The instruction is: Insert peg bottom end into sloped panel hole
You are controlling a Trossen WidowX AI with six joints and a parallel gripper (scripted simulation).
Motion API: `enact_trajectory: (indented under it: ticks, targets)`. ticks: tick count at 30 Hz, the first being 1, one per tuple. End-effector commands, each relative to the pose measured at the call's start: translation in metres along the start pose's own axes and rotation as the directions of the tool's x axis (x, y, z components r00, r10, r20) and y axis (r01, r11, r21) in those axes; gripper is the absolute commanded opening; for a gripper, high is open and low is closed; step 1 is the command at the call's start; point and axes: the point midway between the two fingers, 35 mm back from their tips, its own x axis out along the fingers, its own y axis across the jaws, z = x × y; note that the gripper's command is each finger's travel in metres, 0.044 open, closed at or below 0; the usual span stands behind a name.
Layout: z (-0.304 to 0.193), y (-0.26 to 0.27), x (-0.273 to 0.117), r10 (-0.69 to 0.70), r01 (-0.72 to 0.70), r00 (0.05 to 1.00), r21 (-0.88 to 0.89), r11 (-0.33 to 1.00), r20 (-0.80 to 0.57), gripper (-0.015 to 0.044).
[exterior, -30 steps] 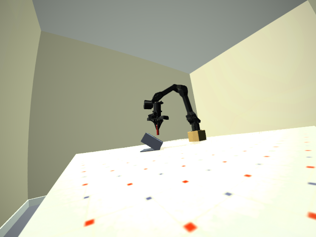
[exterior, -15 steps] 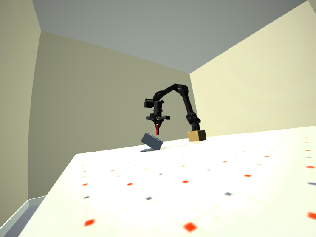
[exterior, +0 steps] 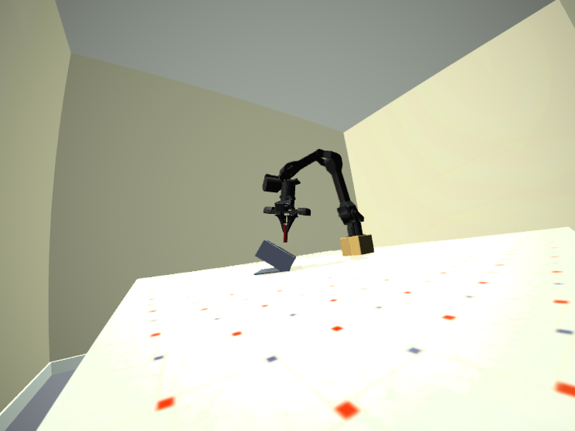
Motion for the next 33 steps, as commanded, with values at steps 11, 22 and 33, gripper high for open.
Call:
enact_trajectory:
  ticks: [11, 22, 33]
  targets:
    - [0.013, 0.010, -0.004, -0.043, 0.043, 0.999, -0.212, 0.976, 0.001, 0.0000]
    - [0.024, 0.017, -0.008, -0.075, 0.074, 0.997, -0.359, 0.930, 0.010, 0.0000]
    - [0.035, 0.024, -0.013, -0.107, 0.103, 0.994, -0.497, 0.862, 0.022, 0.0000]
